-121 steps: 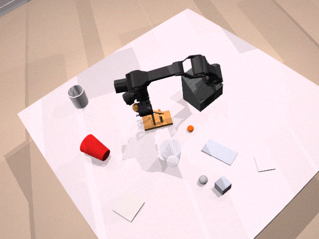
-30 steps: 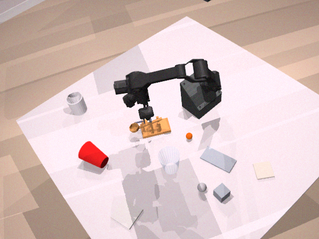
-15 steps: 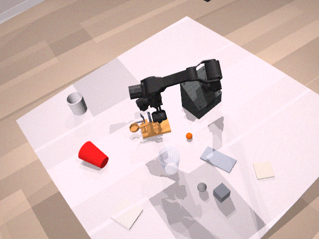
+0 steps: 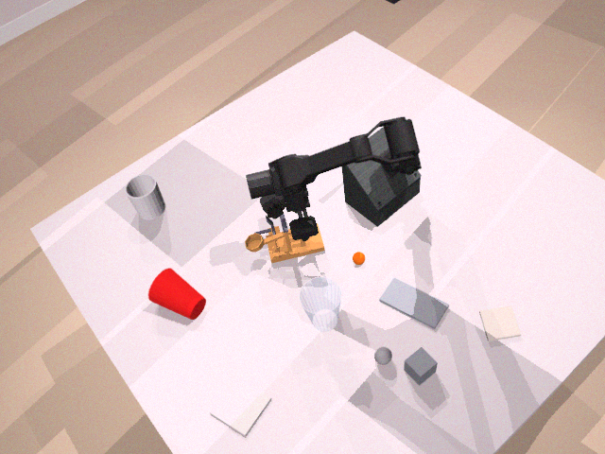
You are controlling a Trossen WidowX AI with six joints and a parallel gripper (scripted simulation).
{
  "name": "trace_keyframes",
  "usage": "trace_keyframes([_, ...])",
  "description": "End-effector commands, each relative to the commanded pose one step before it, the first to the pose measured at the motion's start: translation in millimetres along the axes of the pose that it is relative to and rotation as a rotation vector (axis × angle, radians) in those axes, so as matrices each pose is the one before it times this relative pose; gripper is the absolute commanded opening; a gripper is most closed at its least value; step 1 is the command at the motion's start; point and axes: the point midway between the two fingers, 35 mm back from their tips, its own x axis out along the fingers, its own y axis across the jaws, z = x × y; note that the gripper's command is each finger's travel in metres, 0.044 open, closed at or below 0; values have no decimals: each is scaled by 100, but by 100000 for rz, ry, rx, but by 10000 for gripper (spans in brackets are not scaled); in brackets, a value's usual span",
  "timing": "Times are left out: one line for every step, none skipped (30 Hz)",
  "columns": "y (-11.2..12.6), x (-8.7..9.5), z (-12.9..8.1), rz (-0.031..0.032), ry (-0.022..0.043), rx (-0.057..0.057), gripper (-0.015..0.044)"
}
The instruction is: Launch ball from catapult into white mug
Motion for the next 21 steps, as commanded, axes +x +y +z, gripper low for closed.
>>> trace_keyframes([2, 849, -164, 331, 682, 581, 440])
trace_keyframes([2, 164, -1, 6, 2, 0, 440])
trace_keyframes([2, 164, -2, 7, 2, 0, 440])
trace_keyframes([2, 164, -3, 8, 3, 0, 440])
trace_keyframes([2, 164, -4, 8, 3, -1, 440])
trace_keyframes([2, 163, -5, 9, 4, -1, 440])
trace_keyframes([2, 163, -6, 10, 5, -1, 440])
trace_keyframes([2, 163, -7, 10, 5, -1, 440])
trace_keyframes([2, 163, -8, 11, 6, -1, 440])
trace_keyframes([2, 162, -9, 12, 7, -1, 440])
trace_keyframes([2, 162, -10, 12, 7, -1, 440])
trace_keyframes([2, 161, -11, 13, 8, -1, 440])
trace_keyframes([2, 161, -13, 14, 9, -1, 440])
trace_keyframes([2, 161, -14, 14, 9, -1, 440])
trace_keyframes([2, 161, -15, 15, 10, -1, 440])
trace_keyframes([2, 160, -16, 15, 11, -1, 440])
trace_keyframes([1, 160, -17, 16, 11, -2, 440])
trace_keyframes([1, 159, -18, 17, 12, -2, 440])
trace_keyframes([1, 159, -19, 17, 13, -2, 440])
trace_keyframes([1, 158, -20, 18, 13, -2, 440])
trace_keyframes([1, 126, -16, 15, 11, -1, 440])
